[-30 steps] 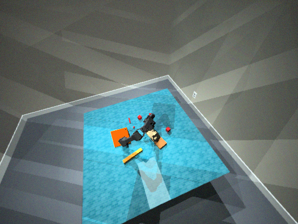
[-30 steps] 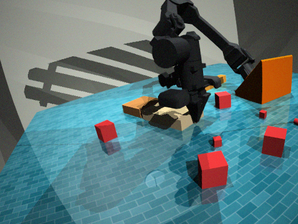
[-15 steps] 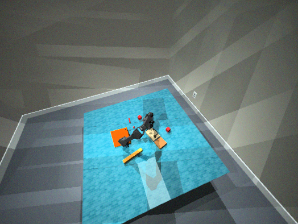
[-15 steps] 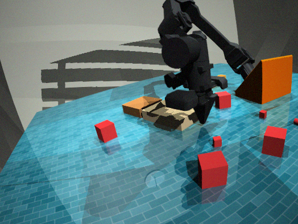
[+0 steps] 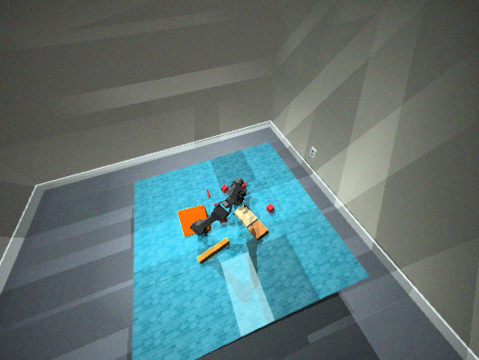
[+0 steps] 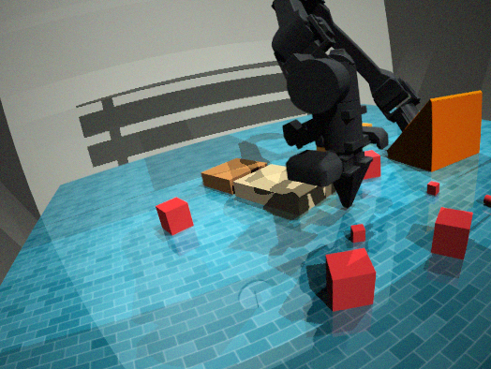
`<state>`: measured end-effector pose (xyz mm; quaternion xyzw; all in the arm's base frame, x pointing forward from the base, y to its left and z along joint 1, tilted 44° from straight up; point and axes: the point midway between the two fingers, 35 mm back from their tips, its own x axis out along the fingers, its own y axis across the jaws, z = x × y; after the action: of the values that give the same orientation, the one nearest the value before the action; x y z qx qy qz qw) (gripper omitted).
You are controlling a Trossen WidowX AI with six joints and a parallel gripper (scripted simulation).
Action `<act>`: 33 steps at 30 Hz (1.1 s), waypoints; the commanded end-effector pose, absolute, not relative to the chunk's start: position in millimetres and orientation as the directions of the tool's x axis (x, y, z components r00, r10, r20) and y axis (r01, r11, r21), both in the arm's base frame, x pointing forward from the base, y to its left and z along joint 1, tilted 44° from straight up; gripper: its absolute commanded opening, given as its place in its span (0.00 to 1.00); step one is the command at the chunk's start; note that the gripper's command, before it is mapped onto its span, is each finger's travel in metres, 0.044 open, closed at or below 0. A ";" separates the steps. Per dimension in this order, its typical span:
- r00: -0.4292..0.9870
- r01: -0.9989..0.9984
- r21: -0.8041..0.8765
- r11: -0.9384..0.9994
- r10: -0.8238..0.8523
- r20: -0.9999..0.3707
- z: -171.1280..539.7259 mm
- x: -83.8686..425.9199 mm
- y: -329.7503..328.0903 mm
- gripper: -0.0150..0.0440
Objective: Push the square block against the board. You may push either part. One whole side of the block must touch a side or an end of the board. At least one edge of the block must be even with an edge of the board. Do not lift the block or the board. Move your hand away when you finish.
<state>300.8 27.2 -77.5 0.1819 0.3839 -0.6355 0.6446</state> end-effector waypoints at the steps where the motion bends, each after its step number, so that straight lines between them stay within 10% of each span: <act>1: -0.103 0.960 -0.252 0.125 -0.678 -0.727 -68.6 303.1 34.6 0.25; 33: -0.104 0.961 -0.249 0.119 -0.679 -0.727 -57.1 307.4 3.2 0.25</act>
<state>306.1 6.1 -58.9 0.1859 0.3819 -0.6384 0.6419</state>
